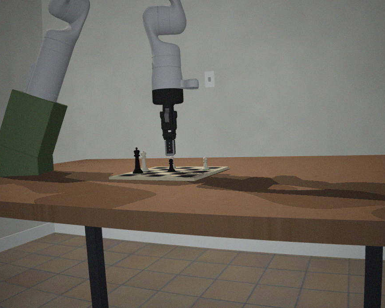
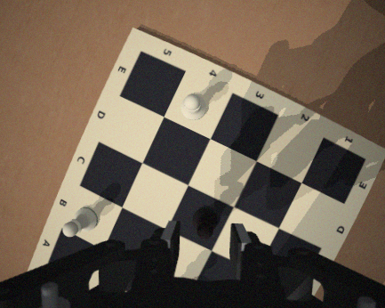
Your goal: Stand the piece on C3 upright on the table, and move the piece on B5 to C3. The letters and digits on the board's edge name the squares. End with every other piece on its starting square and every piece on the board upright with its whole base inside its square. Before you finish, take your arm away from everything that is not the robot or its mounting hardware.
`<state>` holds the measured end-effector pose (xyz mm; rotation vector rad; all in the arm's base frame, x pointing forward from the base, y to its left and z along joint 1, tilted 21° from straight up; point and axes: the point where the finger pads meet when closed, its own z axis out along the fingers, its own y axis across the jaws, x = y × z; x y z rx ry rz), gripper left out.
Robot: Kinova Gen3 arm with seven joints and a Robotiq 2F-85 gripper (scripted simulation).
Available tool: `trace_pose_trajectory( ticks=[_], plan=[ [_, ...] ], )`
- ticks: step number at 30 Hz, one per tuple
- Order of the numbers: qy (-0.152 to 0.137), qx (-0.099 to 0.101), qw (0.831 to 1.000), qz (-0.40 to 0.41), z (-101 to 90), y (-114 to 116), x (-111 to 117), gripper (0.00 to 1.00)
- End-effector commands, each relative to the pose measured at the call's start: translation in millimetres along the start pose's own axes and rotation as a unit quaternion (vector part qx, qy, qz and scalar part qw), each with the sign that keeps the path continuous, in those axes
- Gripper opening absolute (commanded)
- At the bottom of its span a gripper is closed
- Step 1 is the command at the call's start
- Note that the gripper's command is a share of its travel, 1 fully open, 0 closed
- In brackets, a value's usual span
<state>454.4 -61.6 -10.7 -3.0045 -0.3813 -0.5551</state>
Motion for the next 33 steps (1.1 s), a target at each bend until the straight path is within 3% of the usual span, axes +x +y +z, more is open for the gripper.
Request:
trace_pose_trajectory(
  ticks=[1, 33],
  plan=[
    [0.000, 0.000, 1.000, 0.000, -0.5, 0.3, 0.4, 0.34],
    [0.000, 0.000, 1.000, 0.000, 8.1, 0.3, 0.4, 0.34]
  ],
)
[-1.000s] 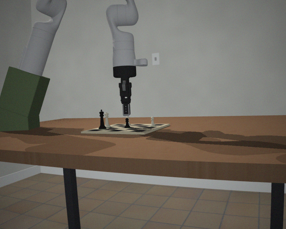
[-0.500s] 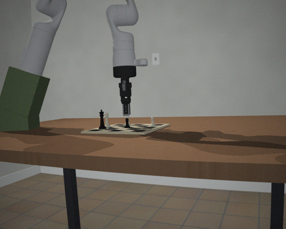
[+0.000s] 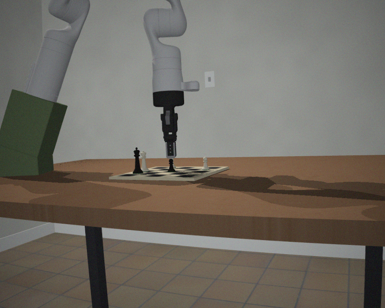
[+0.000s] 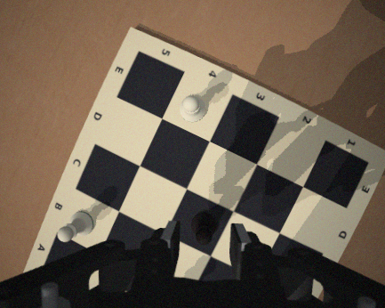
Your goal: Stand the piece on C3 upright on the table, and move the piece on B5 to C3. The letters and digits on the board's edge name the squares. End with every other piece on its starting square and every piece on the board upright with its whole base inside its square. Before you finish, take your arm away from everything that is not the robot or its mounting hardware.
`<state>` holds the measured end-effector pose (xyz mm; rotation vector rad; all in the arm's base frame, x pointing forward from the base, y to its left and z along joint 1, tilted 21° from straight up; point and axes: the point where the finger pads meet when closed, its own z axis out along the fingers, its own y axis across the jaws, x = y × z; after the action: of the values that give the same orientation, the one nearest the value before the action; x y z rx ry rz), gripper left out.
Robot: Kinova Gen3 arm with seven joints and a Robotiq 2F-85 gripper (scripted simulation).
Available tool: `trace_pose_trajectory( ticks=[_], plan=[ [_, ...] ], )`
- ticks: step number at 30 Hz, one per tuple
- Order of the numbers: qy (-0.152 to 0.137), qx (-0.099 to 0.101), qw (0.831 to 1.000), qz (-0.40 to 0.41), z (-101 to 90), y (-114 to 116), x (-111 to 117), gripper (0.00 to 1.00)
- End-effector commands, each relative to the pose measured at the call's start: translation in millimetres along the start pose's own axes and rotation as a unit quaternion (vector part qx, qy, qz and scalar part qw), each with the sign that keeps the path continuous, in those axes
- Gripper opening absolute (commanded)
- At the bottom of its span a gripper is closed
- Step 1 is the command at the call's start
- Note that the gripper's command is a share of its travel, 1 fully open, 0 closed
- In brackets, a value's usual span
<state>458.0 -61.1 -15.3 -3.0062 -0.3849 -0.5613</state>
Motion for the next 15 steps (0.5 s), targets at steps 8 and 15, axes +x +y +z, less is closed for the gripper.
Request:
trace_pose_trajectory(
  ticks=[8, 15],
  plan=[
    [-0.001, 0.001, 1.000, 0.001, 18.2, 0, -1, 0.34],
    [-0.001, 0.001, 1.000, 0.001, 25.9, 0, -1, 0.34]
  ],
)
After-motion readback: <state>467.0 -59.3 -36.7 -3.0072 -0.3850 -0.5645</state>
